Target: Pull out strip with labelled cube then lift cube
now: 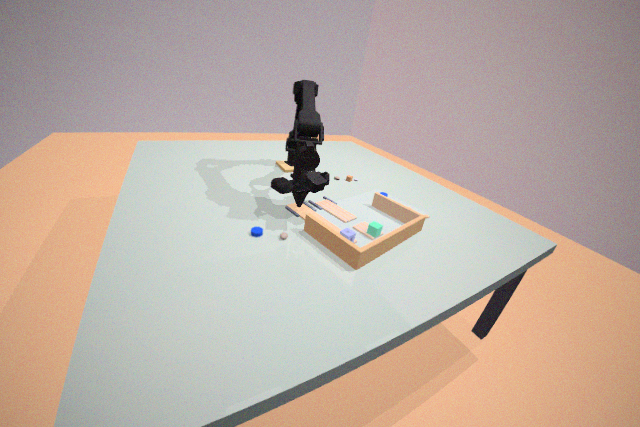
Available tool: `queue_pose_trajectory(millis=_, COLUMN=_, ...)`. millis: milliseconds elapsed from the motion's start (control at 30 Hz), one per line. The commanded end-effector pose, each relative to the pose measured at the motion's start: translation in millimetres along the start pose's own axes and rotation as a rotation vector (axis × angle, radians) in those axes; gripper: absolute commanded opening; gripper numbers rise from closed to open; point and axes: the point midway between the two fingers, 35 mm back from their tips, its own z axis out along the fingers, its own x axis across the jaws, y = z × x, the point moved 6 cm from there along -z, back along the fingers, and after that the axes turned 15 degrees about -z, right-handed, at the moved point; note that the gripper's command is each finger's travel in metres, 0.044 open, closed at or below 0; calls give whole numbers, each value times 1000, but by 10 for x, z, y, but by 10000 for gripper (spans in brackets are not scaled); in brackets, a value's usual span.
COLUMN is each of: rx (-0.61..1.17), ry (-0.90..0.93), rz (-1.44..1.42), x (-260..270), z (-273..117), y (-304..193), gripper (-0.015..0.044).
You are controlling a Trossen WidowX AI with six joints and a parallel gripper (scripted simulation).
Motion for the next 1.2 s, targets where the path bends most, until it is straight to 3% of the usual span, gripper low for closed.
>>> queue_pose_trajectory(millis=0, rx=15, ry=11, rz=0, x=30, z=42, y=-94, gripper=0)
queue_pose_trajectory(millis=1167, rx=19, ry=12, rz=0, x=155, z=51, y=-610, gripper=0)
